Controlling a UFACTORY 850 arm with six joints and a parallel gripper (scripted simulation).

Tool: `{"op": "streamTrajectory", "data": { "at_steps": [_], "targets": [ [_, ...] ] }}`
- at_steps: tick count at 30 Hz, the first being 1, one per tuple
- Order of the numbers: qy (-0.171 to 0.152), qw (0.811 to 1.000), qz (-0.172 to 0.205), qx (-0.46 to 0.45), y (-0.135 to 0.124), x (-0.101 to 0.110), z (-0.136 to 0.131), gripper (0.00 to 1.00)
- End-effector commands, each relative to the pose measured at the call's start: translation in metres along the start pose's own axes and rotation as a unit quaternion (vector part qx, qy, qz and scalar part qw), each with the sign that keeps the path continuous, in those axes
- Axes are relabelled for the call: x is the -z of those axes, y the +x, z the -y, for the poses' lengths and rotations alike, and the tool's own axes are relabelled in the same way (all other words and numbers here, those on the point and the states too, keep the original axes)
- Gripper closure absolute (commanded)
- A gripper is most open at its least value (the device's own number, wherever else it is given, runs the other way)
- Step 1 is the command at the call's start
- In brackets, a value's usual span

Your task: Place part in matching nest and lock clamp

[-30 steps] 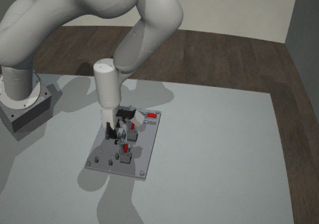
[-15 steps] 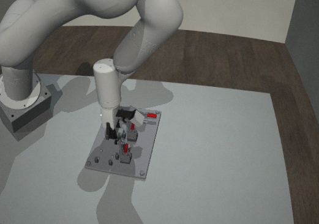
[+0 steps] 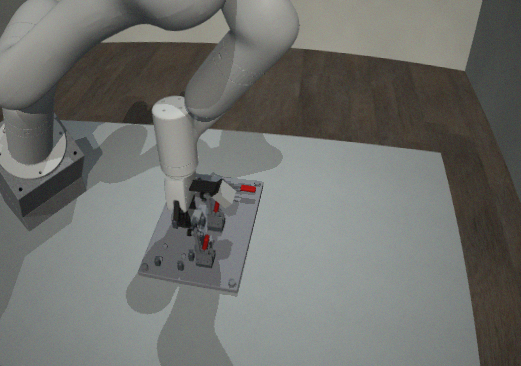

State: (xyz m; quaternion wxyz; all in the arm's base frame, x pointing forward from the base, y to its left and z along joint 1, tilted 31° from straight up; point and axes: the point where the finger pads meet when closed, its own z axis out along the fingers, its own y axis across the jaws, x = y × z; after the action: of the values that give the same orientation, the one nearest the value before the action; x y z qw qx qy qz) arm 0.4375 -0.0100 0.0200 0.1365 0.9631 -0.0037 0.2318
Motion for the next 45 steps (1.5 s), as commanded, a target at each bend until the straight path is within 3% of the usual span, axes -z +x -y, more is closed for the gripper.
{"op": "streamTrajectory", "data": {
  "at_steps": [1, 5, 6, 45],
  "targets": [
    [0.000, 1.000, 0.000, 0.000, 0.0002, 0.0002, 0.0001, 1.00],
    [0.000, 1.000, 0.000, 0.000, 0.0002, 0.0002, 0.0001, 1.00],
    [0.000, 1.000, 0.000, 0.000, 0.0002, 0.0002, 0.0001, 0.00],
    [0.000, 1.000, 0.000, 0.000, 0.0003, 0.0039, 0.0001, 0.00]
  ]
}}
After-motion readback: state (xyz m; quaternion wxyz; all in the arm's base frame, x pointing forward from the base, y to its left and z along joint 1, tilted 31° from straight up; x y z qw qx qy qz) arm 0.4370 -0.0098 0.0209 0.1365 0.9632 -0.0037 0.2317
